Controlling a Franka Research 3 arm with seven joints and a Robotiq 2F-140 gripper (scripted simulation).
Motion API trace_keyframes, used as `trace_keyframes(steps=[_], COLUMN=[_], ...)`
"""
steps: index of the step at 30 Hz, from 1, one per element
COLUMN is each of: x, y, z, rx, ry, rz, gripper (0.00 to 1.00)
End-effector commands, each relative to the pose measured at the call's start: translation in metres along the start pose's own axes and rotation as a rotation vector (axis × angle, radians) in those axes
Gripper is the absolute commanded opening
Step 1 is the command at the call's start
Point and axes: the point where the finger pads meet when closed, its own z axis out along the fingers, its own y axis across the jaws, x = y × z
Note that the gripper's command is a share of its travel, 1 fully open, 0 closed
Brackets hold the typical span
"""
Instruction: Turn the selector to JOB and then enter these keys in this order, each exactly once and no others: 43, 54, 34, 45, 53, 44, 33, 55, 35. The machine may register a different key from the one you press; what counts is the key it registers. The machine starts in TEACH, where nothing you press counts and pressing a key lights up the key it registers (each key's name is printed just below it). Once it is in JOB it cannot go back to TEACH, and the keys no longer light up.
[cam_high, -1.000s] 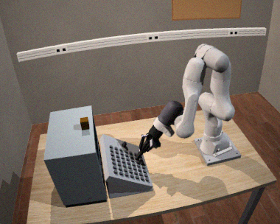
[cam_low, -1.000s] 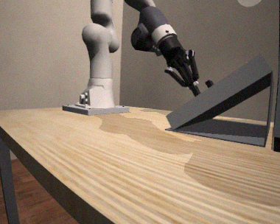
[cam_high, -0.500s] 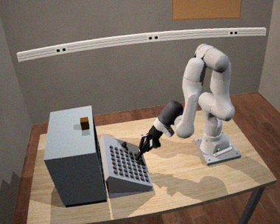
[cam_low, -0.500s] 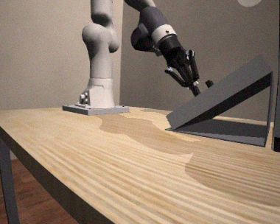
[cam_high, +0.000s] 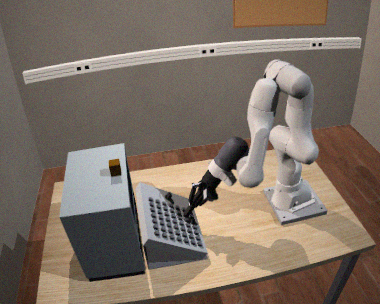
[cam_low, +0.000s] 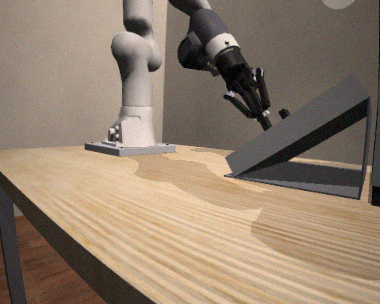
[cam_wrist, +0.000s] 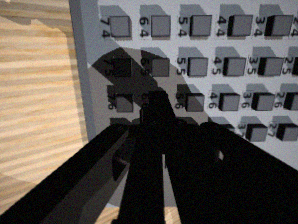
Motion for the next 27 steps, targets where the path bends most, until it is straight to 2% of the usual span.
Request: trace_keyframes(steps=[1,13,27], x=[0.001,0.001,0.001], y=[0.003,0.003,0.002], z=[0.000,-0.008,-0.029], rx=[-0.006,-0.006,-0.006], ry=[0.001,0.001,0.001], rz=[0.000,0.000,0.000], gripper=[0.10,0.10,0.10])
